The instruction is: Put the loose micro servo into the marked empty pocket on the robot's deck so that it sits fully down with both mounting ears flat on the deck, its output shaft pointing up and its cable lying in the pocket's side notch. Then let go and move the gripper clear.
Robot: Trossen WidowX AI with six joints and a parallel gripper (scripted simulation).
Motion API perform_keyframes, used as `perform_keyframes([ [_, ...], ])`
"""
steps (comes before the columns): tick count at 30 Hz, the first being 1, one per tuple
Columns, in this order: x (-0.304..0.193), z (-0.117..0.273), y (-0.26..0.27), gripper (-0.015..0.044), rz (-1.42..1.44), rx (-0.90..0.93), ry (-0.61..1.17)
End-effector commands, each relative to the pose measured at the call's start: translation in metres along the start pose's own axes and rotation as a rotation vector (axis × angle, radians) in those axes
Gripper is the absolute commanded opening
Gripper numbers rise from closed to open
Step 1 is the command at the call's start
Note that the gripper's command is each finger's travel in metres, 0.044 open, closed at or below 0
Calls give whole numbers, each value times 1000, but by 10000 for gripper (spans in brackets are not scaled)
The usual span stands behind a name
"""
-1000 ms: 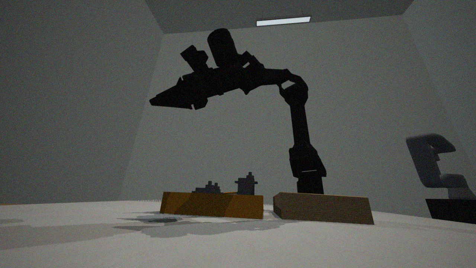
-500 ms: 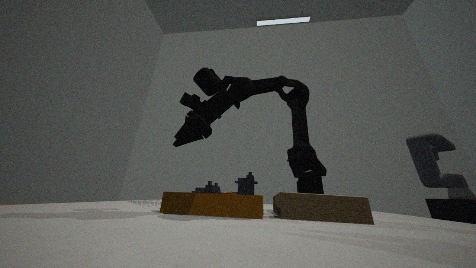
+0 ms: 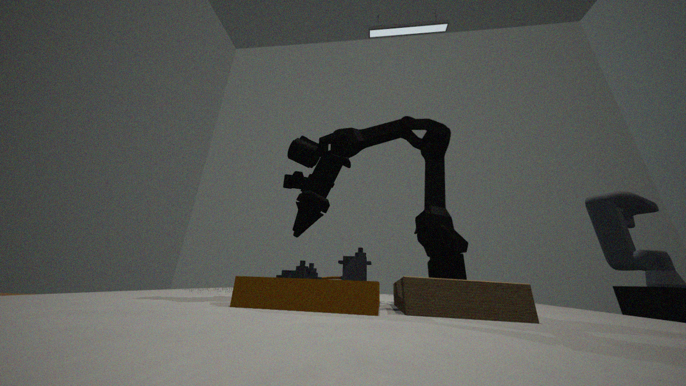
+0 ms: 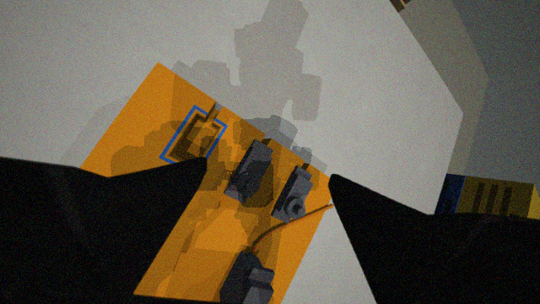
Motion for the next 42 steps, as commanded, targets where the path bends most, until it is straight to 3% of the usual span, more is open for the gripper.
perform_keyframes([
  [1,-20,2,-18,440,-80,32,87],
  [18,-101,25,-60,440,-431,184,430],
  [42,-114,-8,-50,440,-434,186,433],
])
Point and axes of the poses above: the point midway between the two fingers, 35 mm back from their tips, its own z axis back along the fingers, its own y axis across the jaws, x = y × z, the point moved 6 cm from there along z, back along the fingers, and after that the axes turned 6 degrees about -z, right-handed, at the moved point
